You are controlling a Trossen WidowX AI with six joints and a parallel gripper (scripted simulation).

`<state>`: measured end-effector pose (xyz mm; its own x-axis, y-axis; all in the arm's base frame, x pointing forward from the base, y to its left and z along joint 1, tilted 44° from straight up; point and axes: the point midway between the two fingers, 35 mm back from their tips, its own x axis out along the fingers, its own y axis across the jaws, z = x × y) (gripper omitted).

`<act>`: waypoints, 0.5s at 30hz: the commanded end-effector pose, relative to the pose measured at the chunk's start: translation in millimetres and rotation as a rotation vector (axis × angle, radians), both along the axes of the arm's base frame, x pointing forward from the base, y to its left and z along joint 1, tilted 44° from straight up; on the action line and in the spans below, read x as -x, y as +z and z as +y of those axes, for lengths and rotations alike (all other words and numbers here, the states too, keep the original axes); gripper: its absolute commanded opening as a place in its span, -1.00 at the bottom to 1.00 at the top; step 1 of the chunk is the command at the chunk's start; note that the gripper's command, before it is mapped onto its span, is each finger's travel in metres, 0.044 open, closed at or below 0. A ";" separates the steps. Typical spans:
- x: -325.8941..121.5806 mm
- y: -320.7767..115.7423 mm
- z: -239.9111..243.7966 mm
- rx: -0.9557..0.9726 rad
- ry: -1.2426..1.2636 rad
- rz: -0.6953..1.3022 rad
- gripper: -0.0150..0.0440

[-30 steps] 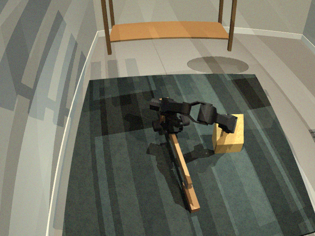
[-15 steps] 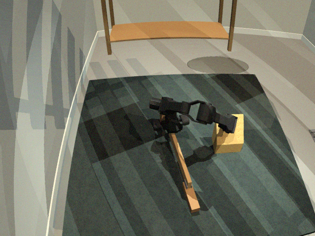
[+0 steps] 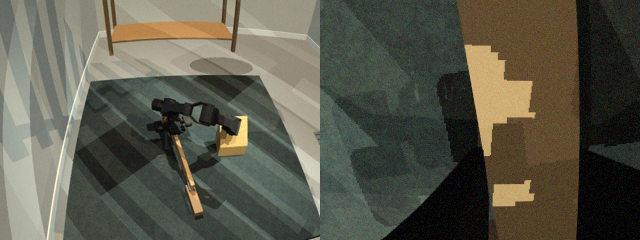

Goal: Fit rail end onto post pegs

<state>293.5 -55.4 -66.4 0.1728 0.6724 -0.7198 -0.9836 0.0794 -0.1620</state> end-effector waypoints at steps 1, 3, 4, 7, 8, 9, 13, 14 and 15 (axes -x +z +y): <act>0.1 0.0 0.4 0.000 0.001 0.001 0.22; 0.1 0.0 0.4 0.000 0.001 0.001 0.40; 0.1 0.0 0.4 0.000 0.001 0.001 0.49; 0.1 0.0 0.4 0.000 0.001 0.001 0.75; 0.1 0.0 0.4 0.000 0.001 0.001 0.84; 0.1 0.0 0.4 0.000 0.001 0.001 0.93; 0.1 0.0 0.4 0.000 0.001 0.001 1.00; 0.1 0.0 0.4 0.000 0.001 0.001 1.00; 0.4 2.3 0.4 0.000 0.001 0.001 1.00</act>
<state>293.4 -55.3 -66.1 0.1727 0.6723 -0.7199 -0.9836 0.0789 -0.1623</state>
